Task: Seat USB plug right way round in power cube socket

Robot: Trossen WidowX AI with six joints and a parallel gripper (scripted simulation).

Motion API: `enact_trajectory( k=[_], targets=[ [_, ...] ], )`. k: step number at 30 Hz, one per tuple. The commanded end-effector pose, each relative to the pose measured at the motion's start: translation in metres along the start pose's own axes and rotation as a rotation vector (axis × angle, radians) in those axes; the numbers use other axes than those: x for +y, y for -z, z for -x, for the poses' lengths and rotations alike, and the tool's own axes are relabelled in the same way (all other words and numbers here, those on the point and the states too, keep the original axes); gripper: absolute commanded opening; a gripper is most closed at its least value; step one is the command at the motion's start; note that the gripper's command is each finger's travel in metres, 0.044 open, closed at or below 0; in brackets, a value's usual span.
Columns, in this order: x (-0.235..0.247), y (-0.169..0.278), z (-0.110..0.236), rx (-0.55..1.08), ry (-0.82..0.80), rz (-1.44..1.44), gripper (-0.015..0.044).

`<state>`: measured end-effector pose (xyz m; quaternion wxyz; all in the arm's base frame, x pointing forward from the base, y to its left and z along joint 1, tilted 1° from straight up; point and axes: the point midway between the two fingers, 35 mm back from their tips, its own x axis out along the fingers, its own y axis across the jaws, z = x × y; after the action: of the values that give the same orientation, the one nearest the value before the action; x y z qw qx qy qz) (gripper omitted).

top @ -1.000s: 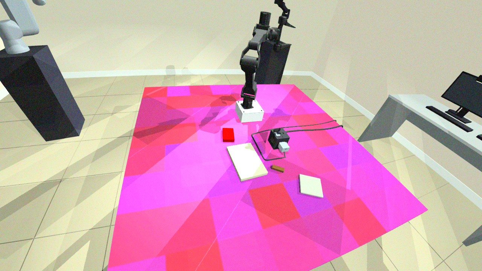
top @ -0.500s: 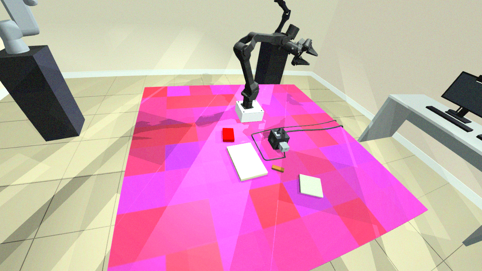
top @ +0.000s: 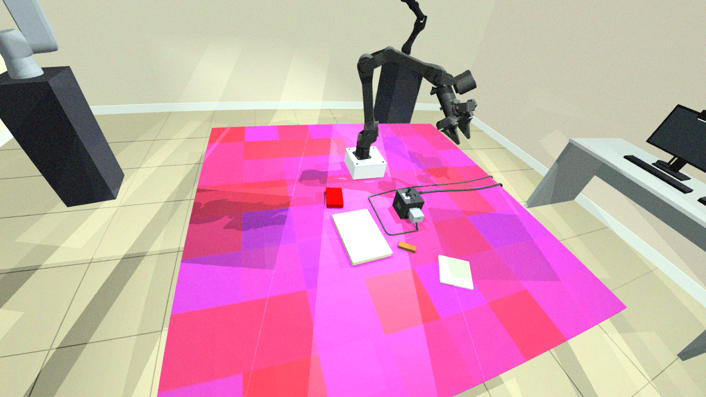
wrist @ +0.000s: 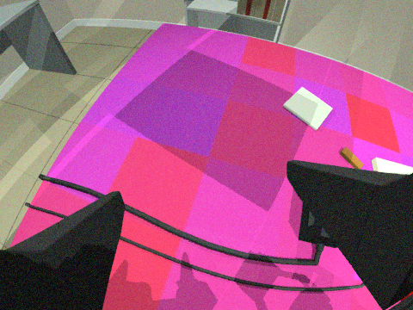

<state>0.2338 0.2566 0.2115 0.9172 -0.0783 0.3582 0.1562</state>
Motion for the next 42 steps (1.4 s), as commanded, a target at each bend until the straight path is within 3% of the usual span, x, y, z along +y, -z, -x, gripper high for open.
enact_trajectory(
  k=[1,8,16,42],
  targets=[
    [-0.047,0.01,-0.032,0.151,0.117,-0.38,0.044],
    [-0.136,0.043,-0.064,0.359,0.408,-1.123,0.044],
    [-0.22,0.089,-0.065,0.482,0.813,-1.952,0.044],
    [-0.224,0.1,-0.075,0.483,0.823,-1.971,0.044]
  ],
)
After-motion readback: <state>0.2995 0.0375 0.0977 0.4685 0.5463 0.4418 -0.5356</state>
